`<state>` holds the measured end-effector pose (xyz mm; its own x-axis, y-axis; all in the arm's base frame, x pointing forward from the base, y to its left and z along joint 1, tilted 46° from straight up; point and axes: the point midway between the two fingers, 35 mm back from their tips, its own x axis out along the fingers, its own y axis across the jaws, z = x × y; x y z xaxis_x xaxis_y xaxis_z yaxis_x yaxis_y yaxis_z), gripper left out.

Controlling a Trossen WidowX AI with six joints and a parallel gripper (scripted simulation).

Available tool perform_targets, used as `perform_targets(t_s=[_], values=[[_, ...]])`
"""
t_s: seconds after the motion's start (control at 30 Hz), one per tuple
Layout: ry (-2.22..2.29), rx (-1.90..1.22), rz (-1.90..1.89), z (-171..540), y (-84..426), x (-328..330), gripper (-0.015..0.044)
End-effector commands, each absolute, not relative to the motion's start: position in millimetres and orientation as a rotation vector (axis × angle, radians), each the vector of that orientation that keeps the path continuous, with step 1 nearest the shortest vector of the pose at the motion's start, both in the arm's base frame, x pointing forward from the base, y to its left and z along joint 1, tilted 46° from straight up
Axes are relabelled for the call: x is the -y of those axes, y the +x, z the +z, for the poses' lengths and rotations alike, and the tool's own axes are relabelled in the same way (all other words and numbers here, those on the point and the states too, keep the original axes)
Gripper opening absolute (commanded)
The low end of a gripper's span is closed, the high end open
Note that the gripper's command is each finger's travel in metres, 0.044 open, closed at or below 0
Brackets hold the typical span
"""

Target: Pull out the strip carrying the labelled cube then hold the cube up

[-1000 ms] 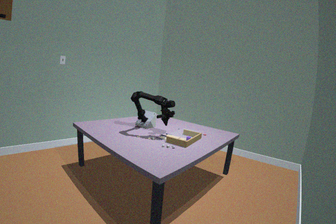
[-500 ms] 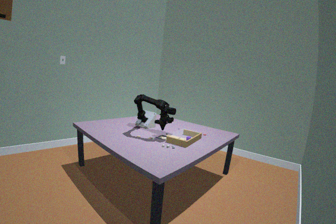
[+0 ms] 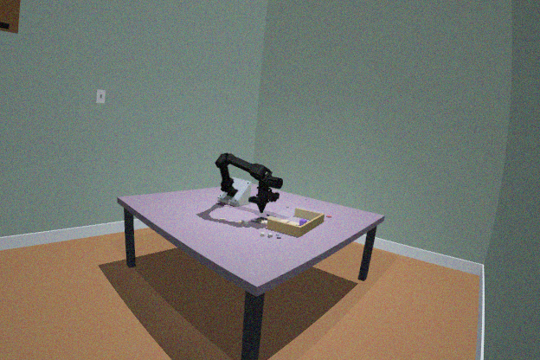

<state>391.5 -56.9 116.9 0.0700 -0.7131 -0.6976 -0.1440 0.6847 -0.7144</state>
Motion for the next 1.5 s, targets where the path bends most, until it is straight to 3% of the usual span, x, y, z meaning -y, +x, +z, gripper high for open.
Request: perform_targets(t_s=[0.0, 1.47], values=[[-0.754, -1.470, -0.487, 110, 392, 61, 0.0000], [-0.757, -1.469, -0.490, 81, 393, 89, 0.0000]])
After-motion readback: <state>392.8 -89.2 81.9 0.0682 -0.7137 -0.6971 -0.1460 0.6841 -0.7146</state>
